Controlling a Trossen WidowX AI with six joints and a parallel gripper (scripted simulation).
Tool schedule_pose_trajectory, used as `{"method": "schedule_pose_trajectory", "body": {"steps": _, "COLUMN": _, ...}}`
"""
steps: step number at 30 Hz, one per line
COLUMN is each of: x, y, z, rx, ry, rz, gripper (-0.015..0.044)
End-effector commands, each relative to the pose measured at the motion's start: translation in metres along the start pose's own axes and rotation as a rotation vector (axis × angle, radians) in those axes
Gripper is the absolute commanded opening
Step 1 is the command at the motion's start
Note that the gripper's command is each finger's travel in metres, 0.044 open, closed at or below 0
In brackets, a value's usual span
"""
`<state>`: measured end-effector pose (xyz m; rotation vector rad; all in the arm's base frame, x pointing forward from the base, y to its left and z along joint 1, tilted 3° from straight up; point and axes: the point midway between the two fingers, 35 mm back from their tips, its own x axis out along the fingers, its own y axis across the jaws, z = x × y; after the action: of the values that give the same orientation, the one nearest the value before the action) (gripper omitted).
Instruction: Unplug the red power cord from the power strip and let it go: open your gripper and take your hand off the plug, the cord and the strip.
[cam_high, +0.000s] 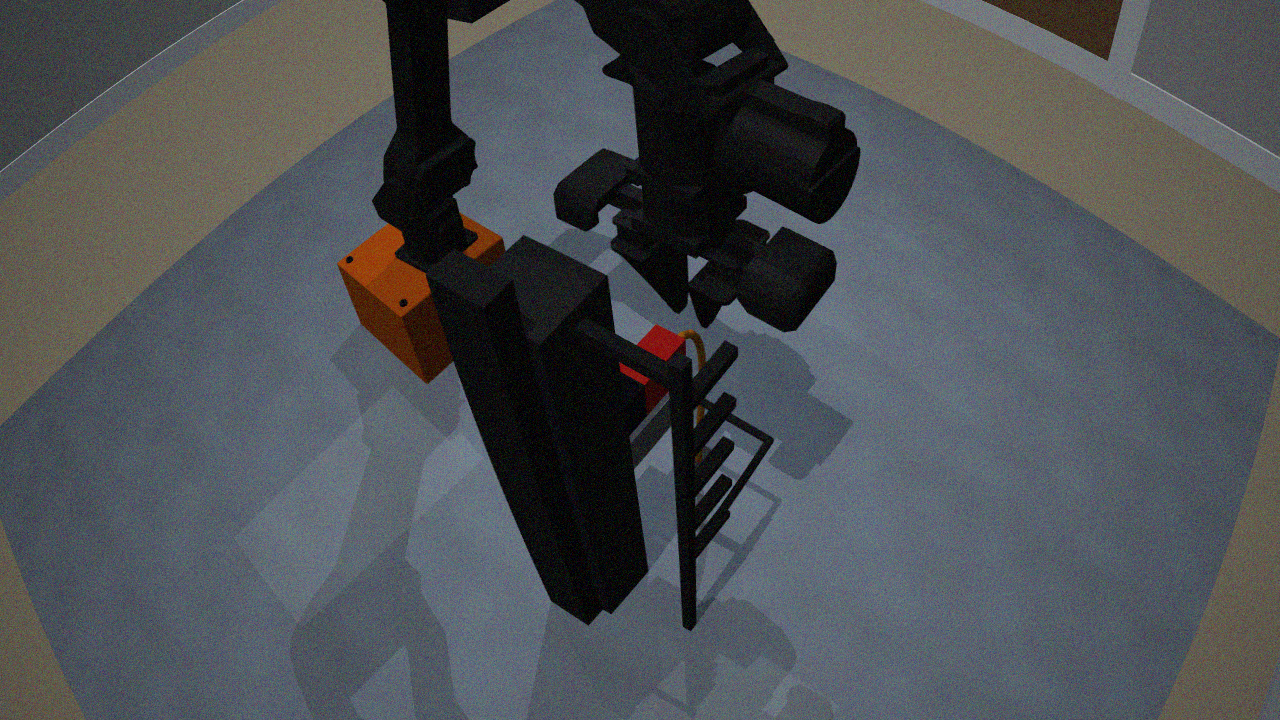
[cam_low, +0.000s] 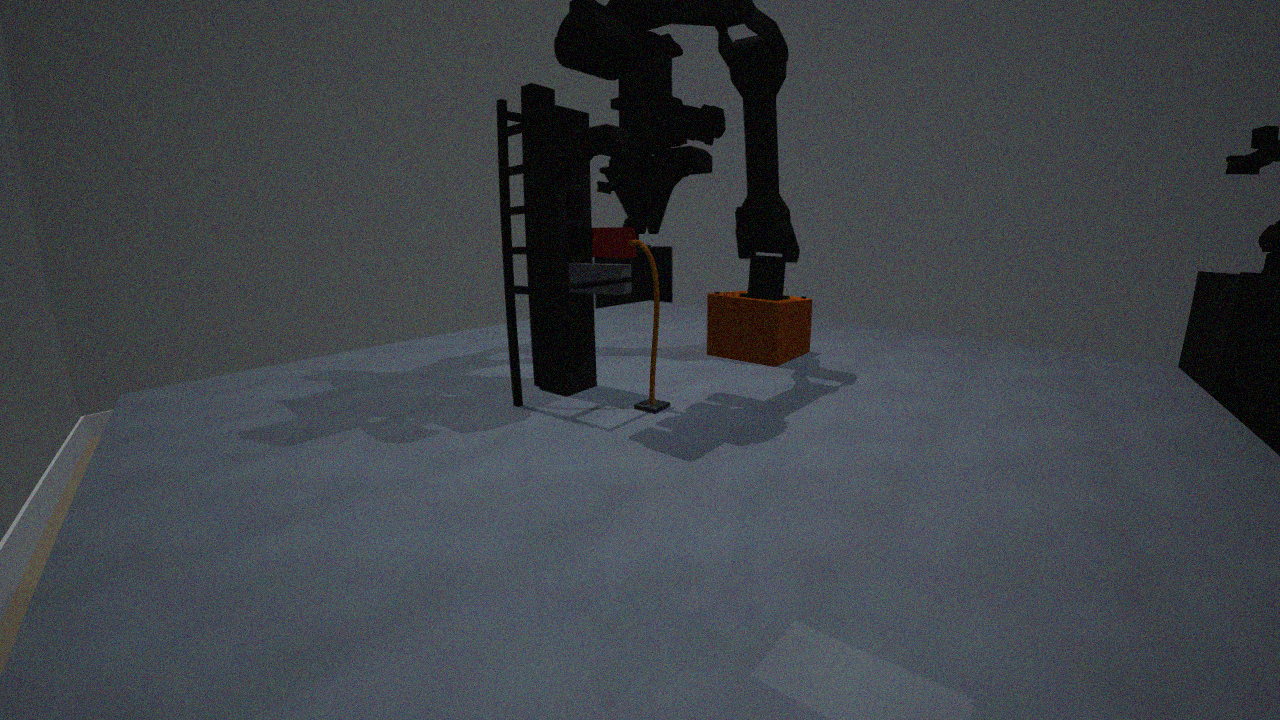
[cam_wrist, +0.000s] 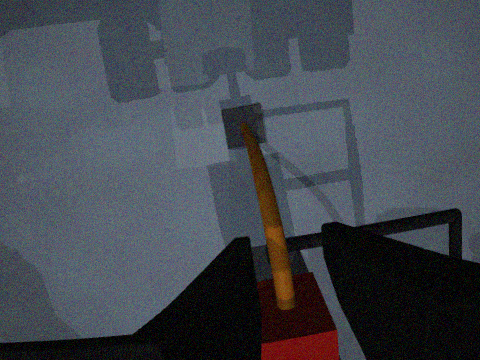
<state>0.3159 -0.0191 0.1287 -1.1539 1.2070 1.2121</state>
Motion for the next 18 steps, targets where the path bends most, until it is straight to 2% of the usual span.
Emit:
{"method": "schedule_pose_trajectory", "body": {"steps": 1, "x": 0.0000, "y": 0.0000, "z": 0.0000, "rx": 0.000, "ry": 0.000, "rz": 0.000, "gripper": 0.0026}}
{"method": "schedule_pose_trajectory", "body": {"steps": 6, "x": 0.0000, "y": 0.0000, "z": 0.0000, "rx": 0.000, "ry": 0.000, "rz": 0.000, "gripper": 0.0157}}
{"method": "schedule_pose_trajectory", "body": {"steps": 18, "x": -0.0075, "y": 0.0000, "z": 0.0007, "rx": -0.013, "ry": -0.002, "rz": 0.001, "gripper": 0.0160}}
